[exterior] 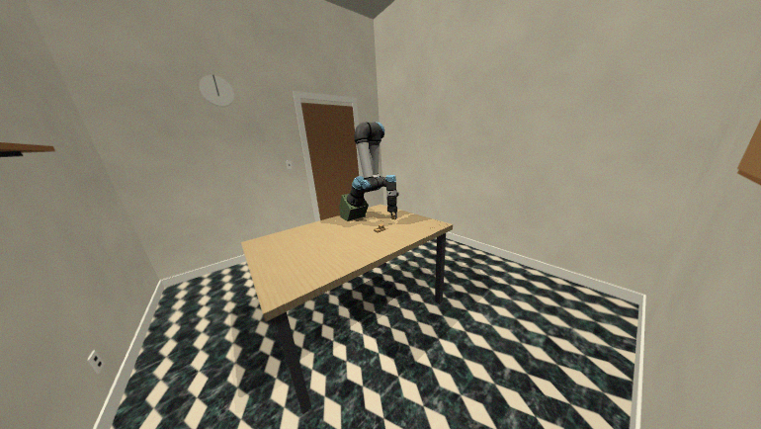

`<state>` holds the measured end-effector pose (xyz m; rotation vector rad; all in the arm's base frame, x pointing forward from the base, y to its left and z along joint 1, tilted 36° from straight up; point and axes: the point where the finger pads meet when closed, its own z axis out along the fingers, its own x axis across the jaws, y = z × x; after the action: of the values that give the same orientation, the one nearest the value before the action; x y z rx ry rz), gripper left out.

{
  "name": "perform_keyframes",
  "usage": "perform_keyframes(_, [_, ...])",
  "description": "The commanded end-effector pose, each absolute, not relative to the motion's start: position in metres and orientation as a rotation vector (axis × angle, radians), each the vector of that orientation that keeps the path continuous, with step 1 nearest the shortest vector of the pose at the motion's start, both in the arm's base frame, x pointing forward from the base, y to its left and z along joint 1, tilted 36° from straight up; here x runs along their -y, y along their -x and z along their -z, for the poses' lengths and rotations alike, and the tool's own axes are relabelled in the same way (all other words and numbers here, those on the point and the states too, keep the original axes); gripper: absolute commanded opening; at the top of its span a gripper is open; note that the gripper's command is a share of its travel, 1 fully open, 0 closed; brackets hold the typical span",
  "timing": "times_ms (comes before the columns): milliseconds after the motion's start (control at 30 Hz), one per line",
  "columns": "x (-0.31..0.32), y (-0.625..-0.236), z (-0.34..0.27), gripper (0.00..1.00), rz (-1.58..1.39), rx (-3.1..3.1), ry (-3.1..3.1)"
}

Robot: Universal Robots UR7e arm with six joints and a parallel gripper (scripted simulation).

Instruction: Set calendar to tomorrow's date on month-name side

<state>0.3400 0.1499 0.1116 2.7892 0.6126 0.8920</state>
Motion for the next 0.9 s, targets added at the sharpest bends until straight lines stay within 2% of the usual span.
perform_keyframes(0, [-0.150, -0.333, -0.122, 0.60, -0.891, -0.614, -2.791])
perform_keyframes(867, [-0.151, -0.310, -0.154, 0.60, -0.891, -0.614, -2.791])
